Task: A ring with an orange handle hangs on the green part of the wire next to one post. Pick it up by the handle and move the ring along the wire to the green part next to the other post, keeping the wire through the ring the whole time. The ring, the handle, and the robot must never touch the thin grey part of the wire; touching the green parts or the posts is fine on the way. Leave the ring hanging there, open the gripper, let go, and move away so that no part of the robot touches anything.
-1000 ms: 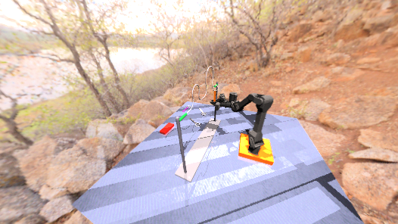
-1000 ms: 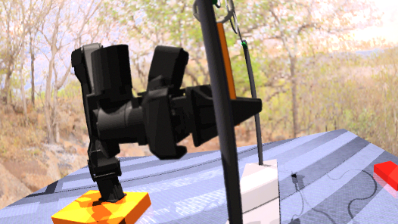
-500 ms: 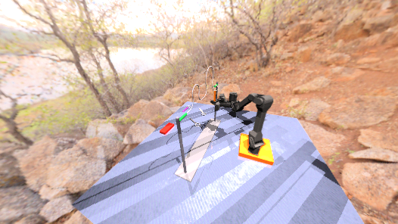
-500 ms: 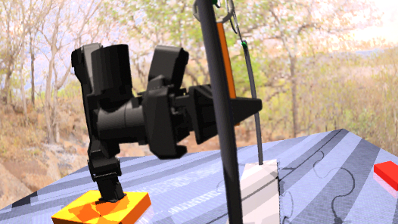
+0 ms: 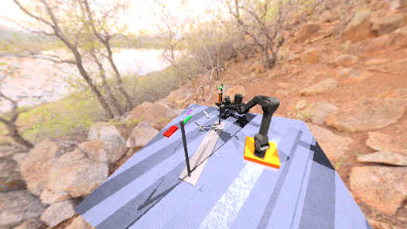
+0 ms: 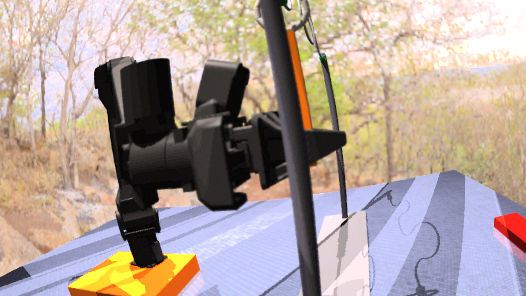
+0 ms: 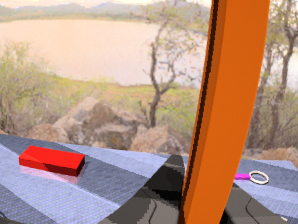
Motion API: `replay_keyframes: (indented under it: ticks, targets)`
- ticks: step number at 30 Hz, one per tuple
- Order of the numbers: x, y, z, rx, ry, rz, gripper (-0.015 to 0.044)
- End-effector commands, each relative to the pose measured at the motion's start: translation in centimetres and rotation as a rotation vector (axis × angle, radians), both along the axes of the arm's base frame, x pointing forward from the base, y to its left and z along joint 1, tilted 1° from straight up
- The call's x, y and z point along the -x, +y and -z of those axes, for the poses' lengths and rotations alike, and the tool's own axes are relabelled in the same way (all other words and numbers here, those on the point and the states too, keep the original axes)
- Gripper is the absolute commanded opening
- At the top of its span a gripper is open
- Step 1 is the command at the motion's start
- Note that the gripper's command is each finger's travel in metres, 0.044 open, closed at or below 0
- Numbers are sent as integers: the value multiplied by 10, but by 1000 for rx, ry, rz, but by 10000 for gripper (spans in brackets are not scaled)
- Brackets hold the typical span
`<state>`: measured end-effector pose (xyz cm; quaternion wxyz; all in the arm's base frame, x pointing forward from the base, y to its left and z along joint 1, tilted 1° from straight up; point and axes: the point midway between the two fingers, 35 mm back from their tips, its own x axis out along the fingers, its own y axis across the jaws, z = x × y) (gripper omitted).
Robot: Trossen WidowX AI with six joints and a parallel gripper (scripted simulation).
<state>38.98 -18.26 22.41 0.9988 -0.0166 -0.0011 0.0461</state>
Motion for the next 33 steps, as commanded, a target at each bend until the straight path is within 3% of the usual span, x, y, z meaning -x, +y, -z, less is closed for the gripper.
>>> replay_keyframes:
  ticks: [1, 33]
  targets:
    - [0, 0, -6, 2, -2, 1, -150]
    - [0, 1, -15, 1, -2, 2, -150]
